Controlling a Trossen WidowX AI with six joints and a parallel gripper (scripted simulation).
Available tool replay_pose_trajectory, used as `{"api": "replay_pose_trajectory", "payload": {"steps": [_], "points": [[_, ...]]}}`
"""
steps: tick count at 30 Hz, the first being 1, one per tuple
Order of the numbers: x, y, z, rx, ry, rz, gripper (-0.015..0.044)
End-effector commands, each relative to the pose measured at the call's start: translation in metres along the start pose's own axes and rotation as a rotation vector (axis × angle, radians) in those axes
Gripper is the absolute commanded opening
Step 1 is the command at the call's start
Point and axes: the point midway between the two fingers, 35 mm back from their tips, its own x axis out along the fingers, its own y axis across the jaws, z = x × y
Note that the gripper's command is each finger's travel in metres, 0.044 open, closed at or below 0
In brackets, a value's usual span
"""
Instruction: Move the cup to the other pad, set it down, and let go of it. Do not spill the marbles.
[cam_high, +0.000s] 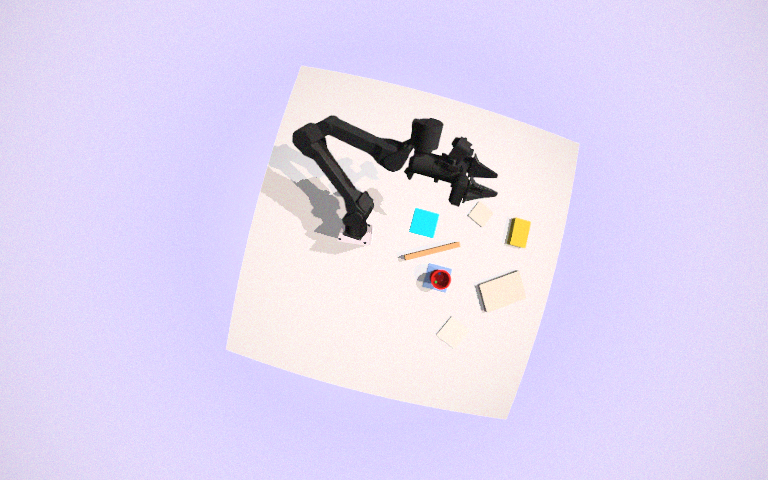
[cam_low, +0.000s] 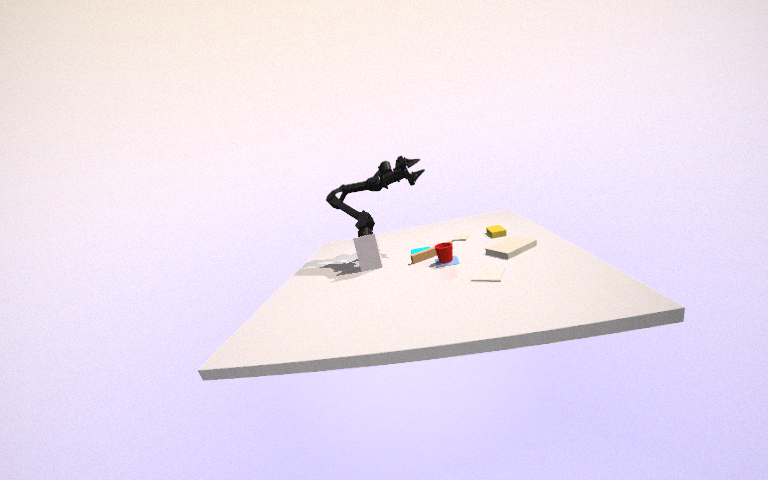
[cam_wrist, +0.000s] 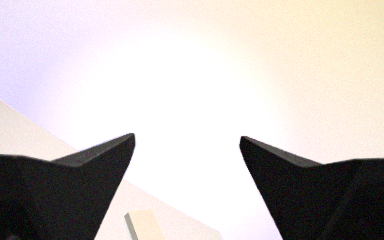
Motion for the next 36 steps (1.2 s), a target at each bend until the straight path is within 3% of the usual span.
{"api": "replay_pose_trajectory", "payload": {"steps": [1,10,16,25,30,36], "points": [[0.002,0.000,-0.002,-0.009,0.011,0.001,0.0374],[0.057,-0.009,-0.123,-0.389,0.534,0.195,0.0148],[0.064,-0.015,-0.186,-0.523,0.737,0.365,0.0148],[0.040,-0.022,-0.299,-0.565,1.049,0.859,0.0148],[0.012,-0.019,-0.346,-0.455,1.103,1.163,0.0148],[-0.010,-0.017,-0.380,-0.299,1.070,1.391,0.0148]]}}
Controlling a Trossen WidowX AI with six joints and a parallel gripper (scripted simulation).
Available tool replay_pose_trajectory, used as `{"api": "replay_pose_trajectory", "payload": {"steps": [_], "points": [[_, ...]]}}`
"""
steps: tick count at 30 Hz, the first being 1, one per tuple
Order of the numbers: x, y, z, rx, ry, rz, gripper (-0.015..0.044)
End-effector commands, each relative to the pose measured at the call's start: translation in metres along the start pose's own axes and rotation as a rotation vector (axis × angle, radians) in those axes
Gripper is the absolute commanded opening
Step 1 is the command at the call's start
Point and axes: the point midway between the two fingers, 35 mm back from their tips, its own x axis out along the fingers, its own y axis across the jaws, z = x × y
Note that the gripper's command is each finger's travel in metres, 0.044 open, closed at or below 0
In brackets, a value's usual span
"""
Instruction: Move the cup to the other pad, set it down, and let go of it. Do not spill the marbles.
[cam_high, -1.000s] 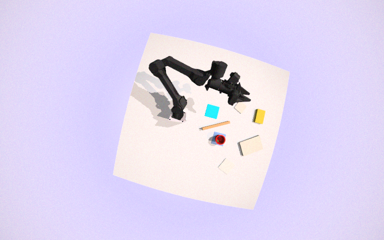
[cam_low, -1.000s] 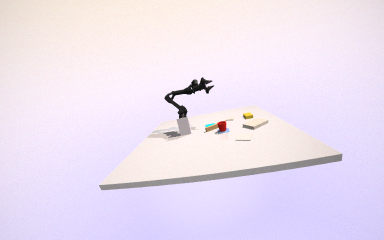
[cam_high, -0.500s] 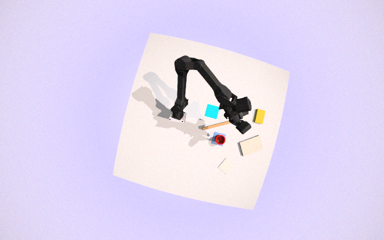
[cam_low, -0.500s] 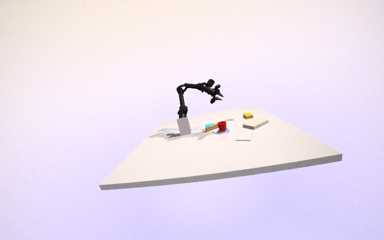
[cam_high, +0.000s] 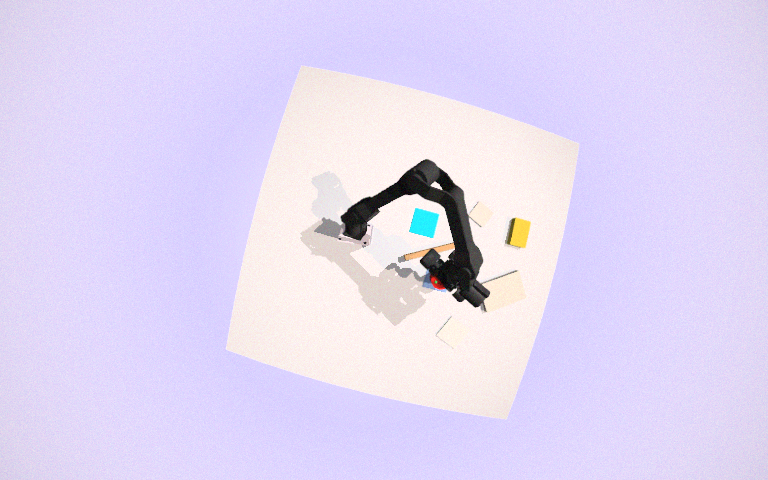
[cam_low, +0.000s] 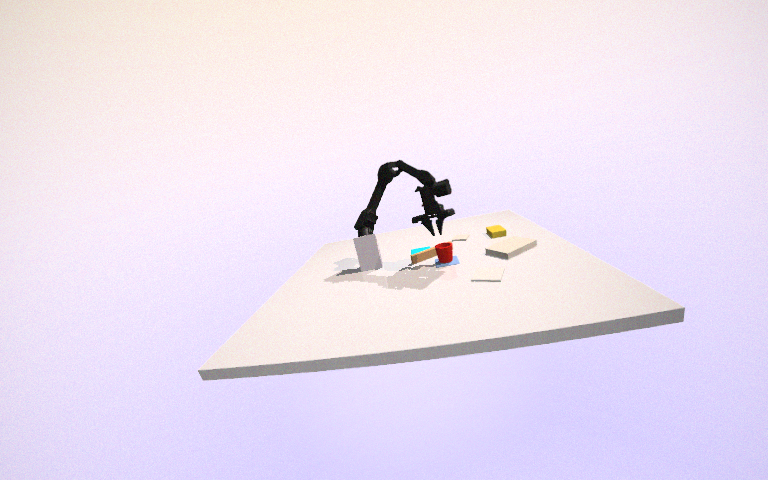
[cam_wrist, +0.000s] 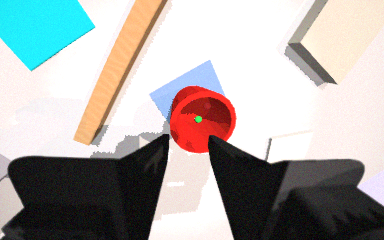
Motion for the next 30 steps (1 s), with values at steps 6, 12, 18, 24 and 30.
{"api": "replay_pose_trajectory", "payload": {"steps": [6,12,18,24,30], "points": [[0.016,0.006,-0.011,-0.020,-0.072,0.125,0.0148],[0.021,0.006,-0.010,-0.020,-0.072,0.124,0.0148],[0.031,0.007,-0.009,-0.020,-0.072,0.124,0.0148],[0.041,0.008,-0.008,-0.019,-0.072,0.124,0.0148],[0.051,0.009,-0.008,-0.020,-0.072,0.124,0.0148]]}}
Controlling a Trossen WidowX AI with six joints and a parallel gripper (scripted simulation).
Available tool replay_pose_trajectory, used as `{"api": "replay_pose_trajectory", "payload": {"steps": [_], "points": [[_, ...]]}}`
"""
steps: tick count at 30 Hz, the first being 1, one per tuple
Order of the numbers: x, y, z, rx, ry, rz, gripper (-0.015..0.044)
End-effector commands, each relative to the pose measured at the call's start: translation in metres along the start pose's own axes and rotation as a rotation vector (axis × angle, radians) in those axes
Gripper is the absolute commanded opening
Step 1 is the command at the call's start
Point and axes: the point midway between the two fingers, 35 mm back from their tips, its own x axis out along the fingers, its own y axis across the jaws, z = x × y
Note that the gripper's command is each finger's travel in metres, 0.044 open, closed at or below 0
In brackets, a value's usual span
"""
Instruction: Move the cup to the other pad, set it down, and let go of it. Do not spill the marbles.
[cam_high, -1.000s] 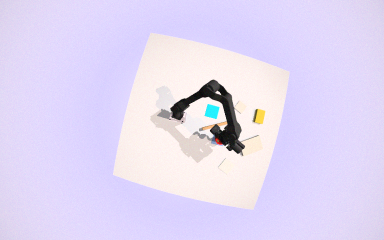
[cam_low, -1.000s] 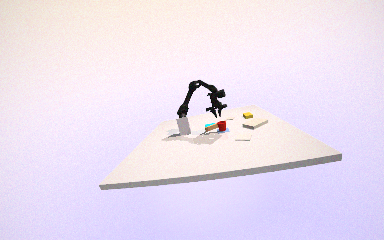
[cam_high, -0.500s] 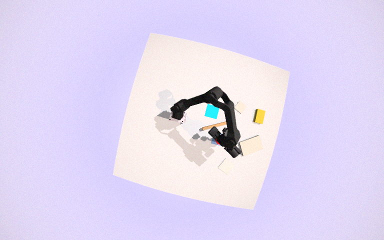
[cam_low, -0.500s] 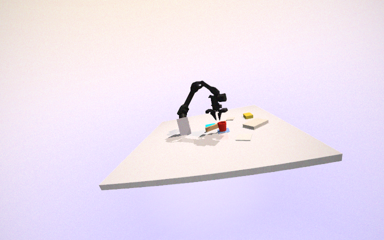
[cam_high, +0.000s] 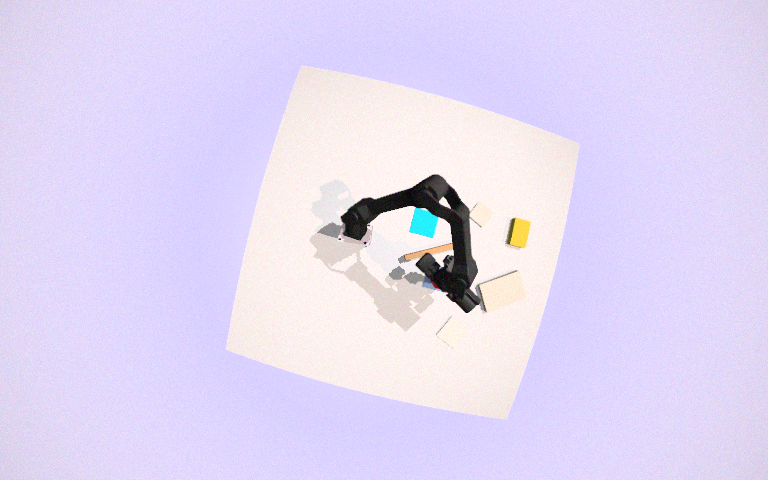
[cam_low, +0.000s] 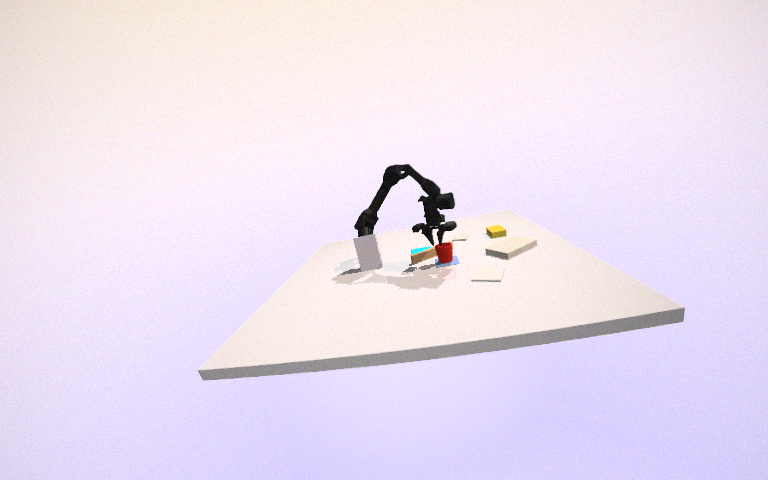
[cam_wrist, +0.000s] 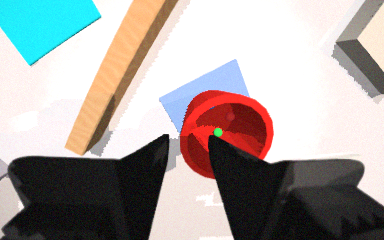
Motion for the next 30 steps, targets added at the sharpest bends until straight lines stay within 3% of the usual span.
{"api": "replay_pose_trajectory", "payload": {"steps": [1,23,26,30], "points": [[0.008,0.001,0.000,0.005,-0.005,0.003,0.0148],[0.036,0.003,0.001,0.005,-0.007,0.005,0.0148],[0.034,0.002,0.000,0.001,-0.002,0.005,0.0069],[0.034,0.002,0.000,0.001,-0.002,0.005,0.0042]]}}
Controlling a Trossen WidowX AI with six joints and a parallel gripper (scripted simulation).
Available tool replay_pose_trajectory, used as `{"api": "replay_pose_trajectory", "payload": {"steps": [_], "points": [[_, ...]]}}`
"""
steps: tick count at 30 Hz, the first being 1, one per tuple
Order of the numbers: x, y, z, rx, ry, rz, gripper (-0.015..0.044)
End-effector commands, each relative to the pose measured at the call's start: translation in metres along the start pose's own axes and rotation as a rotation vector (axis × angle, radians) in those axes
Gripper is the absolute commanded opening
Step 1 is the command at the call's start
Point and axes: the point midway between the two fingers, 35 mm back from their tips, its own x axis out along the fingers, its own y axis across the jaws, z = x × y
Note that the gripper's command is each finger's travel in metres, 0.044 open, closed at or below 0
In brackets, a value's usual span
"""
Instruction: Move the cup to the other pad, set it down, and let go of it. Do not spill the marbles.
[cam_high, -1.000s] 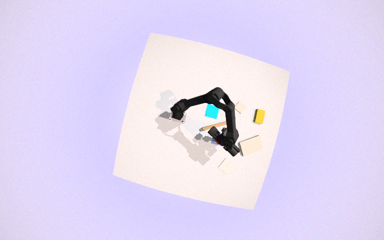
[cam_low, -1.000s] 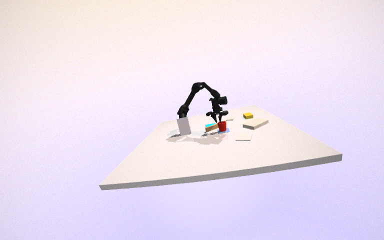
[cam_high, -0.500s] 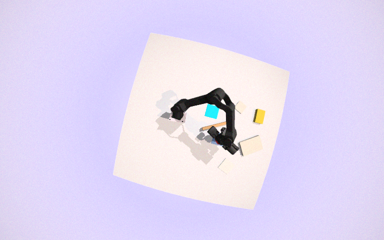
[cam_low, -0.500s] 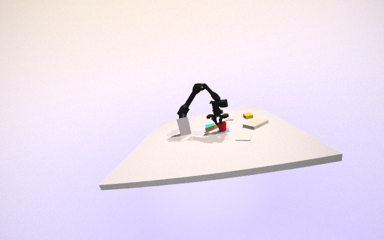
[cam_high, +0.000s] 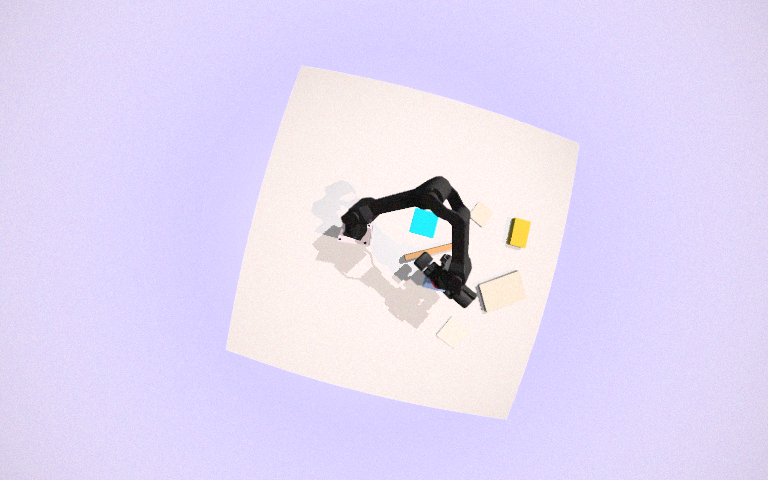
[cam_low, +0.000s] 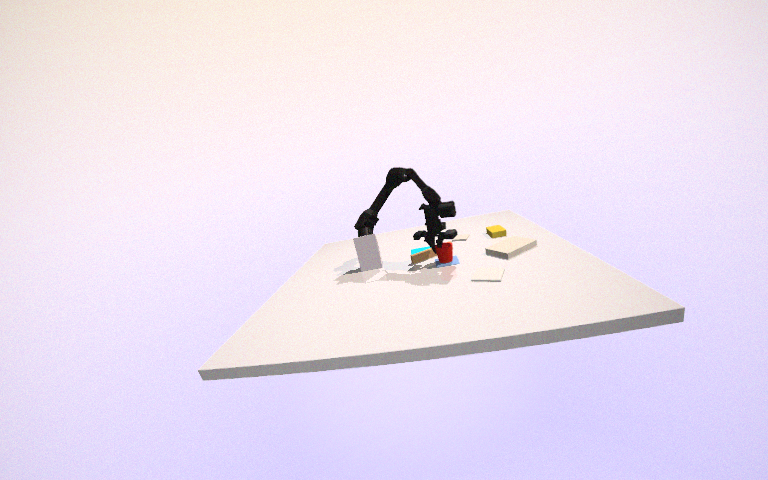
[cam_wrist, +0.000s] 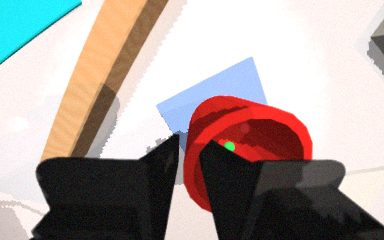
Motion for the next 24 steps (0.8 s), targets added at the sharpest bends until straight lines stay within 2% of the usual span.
{"api": "replay_pose_trajectory", "payload": {"steps": [1,6,12,24], "points": [[0.000,0.000,0.000,-0.001,0.000,0.000,0.0036],[0.000,0.000,0.000,-0.001,0.000,0.000,0.0002],[-0.005,-0.001,0.000,-0.001,0.000,0.000,0.0000],[-0.058,0.000,0.000,0.003,-0.002,-0.002,0.0000]]}}
